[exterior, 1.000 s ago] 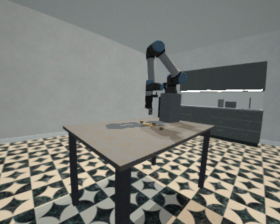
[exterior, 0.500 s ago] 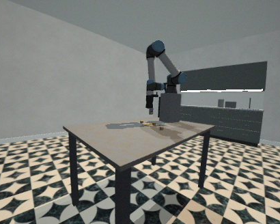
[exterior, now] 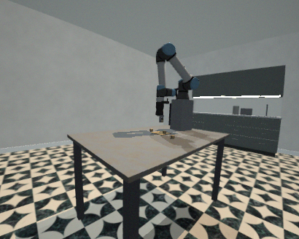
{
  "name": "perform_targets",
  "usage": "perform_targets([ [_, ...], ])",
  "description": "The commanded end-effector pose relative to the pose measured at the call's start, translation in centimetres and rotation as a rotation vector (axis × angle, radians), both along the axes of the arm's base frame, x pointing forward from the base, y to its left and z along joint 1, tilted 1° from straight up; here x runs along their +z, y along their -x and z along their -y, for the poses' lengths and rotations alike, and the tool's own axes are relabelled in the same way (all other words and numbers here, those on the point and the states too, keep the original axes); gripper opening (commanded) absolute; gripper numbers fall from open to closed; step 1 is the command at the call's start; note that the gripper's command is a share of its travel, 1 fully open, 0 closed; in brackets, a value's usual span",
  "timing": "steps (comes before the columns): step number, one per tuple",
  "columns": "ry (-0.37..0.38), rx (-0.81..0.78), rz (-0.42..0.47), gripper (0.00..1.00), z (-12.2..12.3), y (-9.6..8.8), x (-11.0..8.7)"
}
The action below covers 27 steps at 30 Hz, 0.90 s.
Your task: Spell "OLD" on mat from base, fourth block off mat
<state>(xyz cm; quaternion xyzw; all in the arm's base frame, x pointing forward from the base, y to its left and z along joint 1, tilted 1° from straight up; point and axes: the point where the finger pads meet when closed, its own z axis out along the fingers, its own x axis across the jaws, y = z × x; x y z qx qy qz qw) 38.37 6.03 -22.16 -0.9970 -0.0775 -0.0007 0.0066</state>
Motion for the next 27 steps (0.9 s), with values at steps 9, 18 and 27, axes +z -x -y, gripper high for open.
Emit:
perform_targets([
  [9,0.000,-0.002,0.001,0.49,0.0,0.0,-2.6],
  [18,0.000,-0.002,0.001,0.49,-0.1,0.1,-6.5],
  [27,0.000,-0.002,0.001,0.49,-0.2,0.1,-8.8],
])
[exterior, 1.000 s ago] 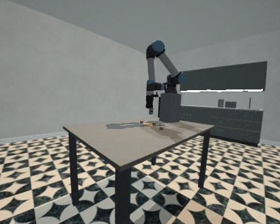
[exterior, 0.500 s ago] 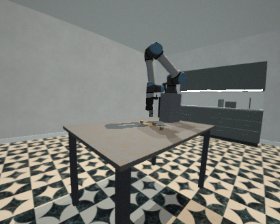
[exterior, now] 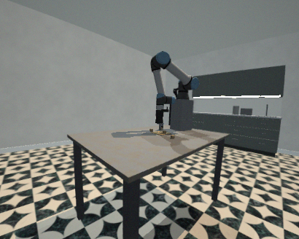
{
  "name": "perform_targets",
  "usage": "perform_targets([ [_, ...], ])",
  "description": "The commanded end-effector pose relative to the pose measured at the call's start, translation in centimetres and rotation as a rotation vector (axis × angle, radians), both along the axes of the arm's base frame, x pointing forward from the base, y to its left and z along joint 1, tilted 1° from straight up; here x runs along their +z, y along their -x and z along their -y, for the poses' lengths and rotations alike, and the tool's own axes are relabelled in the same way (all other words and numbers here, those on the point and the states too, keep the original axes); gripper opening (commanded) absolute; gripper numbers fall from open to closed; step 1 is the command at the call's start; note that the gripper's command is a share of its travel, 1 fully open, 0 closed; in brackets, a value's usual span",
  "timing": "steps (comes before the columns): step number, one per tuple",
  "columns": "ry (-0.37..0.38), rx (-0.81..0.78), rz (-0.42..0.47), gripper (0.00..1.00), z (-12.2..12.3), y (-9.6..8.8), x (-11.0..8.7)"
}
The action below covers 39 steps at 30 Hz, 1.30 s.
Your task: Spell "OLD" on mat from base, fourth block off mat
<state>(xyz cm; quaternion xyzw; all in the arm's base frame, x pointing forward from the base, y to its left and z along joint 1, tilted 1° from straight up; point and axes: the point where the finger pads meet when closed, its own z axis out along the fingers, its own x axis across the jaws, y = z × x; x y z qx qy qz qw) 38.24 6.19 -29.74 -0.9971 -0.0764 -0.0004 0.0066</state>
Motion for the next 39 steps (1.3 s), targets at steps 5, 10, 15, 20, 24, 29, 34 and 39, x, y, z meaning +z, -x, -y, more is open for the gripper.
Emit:
perform_targets([
  [5,0.000,0.000,0.002,0.49,-0.03,-0.01,-1.95],
  [10,0.000,0.000,0.002,0.49,-0.03,-0.01,-2.04],
  [15,0.000,0.000,0.002,0.49,-0.03,-0.01,-2.04],
  [20,0.000,0.000,0.002,0.49,-0.03,-0.01,-2.04],
  [24,0.000,0.000,0.002,0.49,-0.03,-0.01,-2.04],
  [29,0.000,0.000,0.002,0.49,-0.03,-0.01,-2.04],
  [34,0.000,0.000,0.002,0.49,-0.03,-0.01,-2.04],
  [39,0.000,0.000,0.002,0.49,-0.03,-0.01,-2.04],
])
